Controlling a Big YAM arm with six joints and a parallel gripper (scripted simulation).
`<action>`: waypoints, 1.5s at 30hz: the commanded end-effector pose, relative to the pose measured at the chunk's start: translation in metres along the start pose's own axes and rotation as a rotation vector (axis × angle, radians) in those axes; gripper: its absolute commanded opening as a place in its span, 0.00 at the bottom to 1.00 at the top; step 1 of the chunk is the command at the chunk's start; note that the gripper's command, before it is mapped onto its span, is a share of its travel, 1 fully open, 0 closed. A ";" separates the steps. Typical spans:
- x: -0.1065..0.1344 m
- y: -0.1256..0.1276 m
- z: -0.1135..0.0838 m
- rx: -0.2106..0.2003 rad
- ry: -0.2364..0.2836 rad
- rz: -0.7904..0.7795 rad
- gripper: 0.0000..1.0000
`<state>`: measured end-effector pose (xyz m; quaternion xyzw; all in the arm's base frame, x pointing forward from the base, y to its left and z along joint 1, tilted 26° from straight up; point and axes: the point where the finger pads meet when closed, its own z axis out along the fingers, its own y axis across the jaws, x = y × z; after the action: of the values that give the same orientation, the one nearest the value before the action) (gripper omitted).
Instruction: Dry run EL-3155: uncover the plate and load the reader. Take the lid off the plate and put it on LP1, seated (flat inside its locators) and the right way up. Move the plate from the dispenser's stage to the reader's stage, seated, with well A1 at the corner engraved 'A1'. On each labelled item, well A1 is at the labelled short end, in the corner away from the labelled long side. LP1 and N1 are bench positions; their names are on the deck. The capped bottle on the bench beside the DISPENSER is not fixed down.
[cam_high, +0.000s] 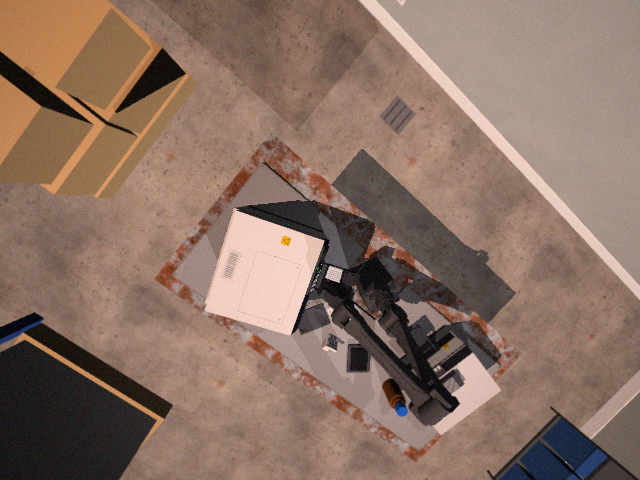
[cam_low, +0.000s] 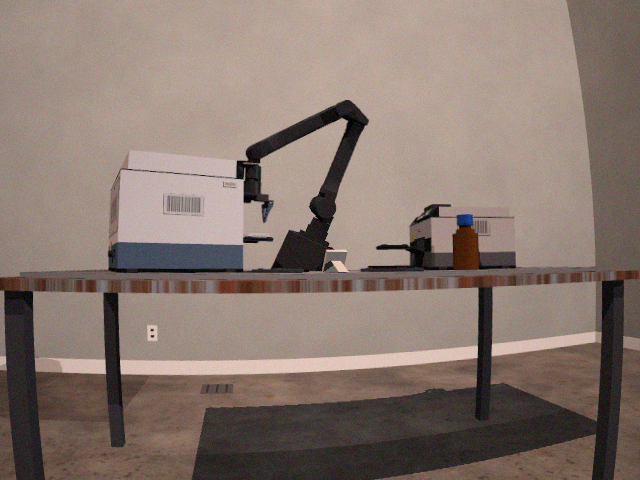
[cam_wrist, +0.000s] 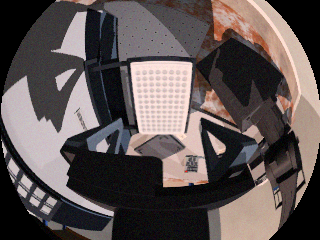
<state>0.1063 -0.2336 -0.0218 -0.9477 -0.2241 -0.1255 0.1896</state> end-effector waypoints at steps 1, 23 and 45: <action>-0.003 0.022 -0.033 -0.056 -0.012 -0.023 1.00; 0.000 0.017 -0.060 -0.031 -0.012 -0.015 1.00; -0.003 0.005 -0.051 -0.037 -0.005 0.005 1.00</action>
<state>0.1019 -0.2508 0.0157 -0.9469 -0.2252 -0.1244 0.1930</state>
